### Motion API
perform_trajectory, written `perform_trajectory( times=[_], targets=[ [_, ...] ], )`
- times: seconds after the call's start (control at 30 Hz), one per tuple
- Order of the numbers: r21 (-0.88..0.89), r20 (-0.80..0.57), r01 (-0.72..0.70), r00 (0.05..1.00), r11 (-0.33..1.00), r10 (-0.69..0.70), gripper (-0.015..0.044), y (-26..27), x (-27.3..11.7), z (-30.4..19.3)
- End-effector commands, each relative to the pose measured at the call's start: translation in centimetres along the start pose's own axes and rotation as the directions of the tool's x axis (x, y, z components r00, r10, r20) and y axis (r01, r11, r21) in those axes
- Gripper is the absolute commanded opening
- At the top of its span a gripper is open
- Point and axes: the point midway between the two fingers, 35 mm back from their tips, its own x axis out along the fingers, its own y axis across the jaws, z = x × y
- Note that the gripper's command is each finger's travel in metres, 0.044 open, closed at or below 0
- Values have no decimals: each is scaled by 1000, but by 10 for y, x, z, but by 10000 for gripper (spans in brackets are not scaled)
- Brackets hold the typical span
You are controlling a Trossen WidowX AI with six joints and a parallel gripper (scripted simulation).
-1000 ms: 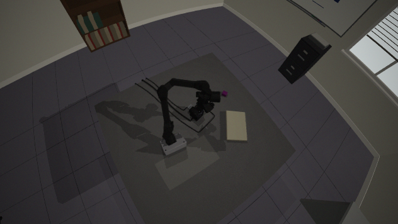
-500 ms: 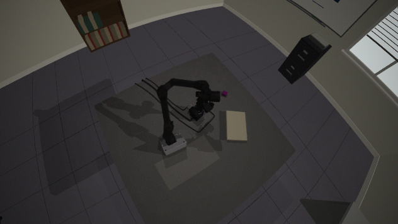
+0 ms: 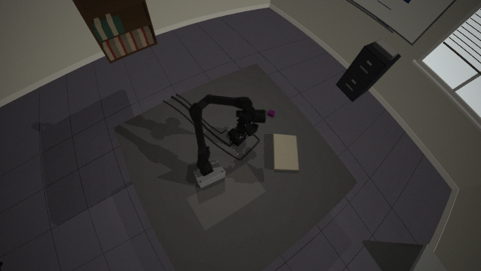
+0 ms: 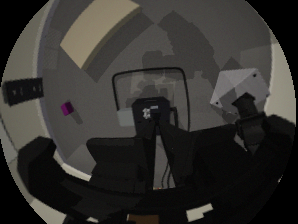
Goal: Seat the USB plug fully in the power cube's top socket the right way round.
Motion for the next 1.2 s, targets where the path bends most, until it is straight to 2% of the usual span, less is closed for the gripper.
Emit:
perform_trajectory(
  times=[0.0, 1.17],
  targets=[
    [4, -3, -4, 1000, 1000, 4, 0, 1, 1, -1],
    [7, -4, -4, 1000, 1000, 4, 0, 3, 5, -8]
  ],
)
